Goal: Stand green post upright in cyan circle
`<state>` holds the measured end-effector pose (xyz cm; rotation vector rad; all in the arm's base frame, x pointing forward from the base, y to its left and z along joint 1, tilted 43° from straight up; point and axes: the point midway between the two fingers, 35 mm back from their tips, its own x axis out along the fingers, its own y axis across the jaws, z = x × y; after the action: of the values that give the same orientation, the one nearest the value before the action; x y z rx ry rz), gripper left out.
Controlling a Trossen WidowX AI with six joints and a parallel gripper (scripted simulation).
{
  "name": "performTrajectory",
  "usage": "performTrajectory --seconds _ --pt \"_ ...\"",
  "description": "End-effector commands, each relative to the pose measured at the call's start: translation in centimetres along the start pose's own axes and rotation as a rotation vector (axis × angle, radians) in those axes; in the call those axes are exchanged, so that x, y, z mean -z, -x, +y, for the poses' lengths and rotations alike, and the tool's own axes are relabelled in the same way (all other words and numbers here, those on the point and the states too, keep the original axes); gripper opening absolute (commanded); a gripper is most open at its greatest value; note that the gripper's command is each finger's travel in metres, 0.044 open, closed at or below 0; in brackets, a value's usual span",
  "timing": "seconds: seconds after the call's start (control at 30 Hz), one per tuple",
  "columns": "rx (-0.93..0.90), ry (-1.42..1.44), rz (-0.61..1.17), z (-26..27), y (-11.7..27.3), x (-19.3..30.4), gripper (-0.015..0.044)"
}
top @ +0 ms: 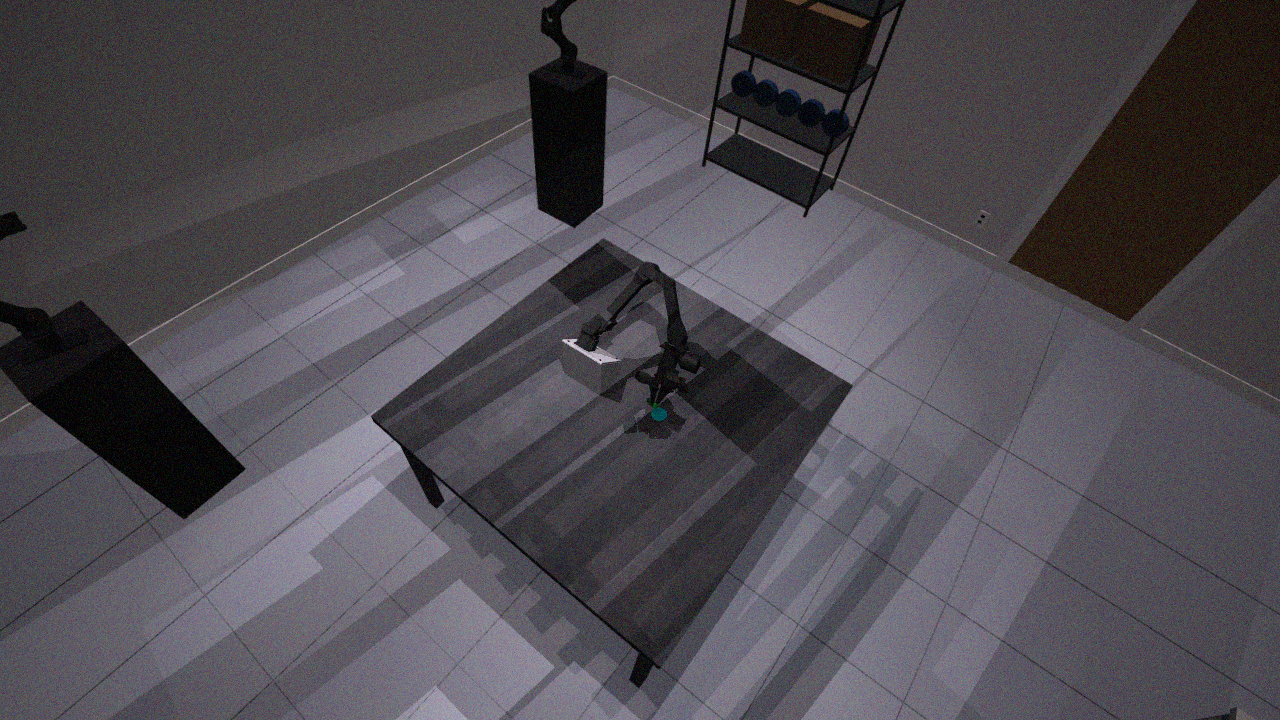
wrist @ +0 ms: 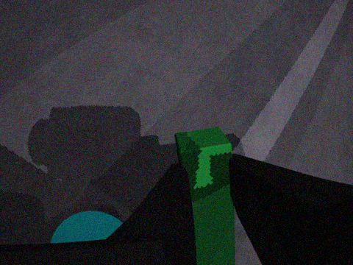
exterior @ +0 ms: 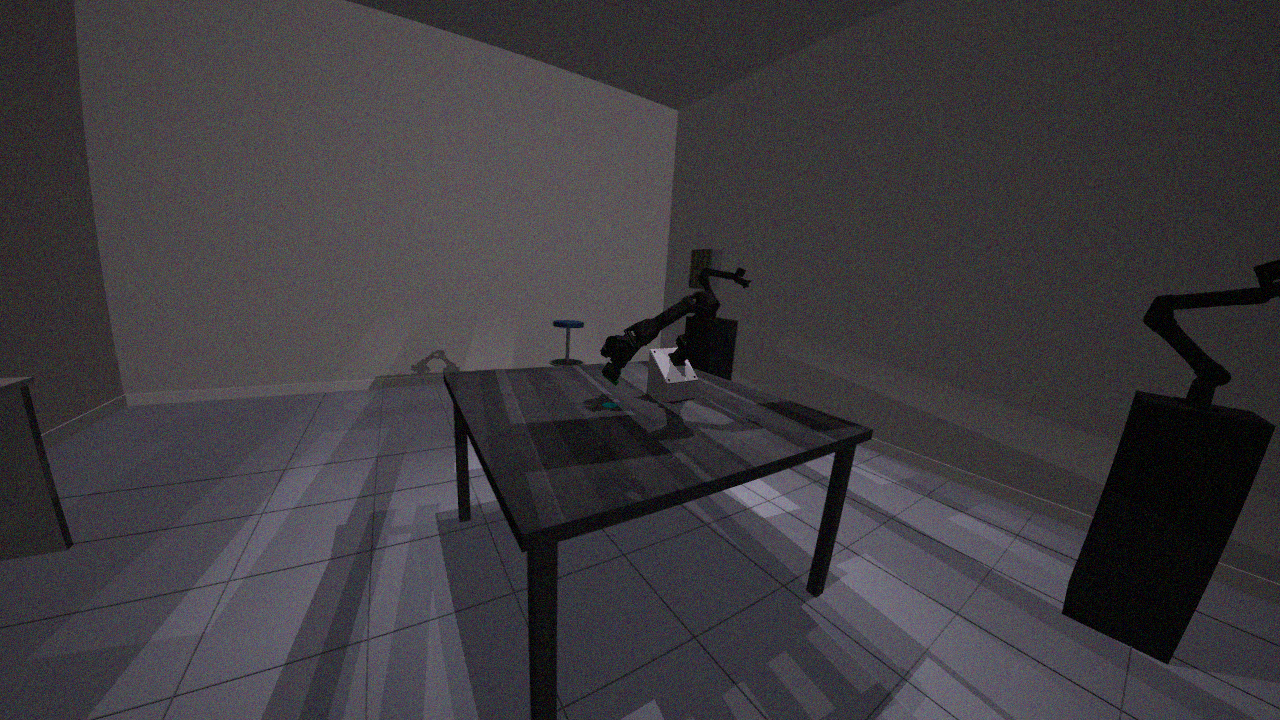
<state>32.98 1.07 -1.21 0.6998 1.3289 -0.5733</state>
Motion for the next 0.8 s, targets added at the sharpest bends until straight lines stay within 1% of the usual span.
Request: performTrajectory --seconds 0.0,0.77 --pt "0.006 -0.007 -0.034 -0.05 -0.01 0.03 0.0023" --pt "0.010 -0.037 -0.201 0.20 0.27 0.04 0.0023"
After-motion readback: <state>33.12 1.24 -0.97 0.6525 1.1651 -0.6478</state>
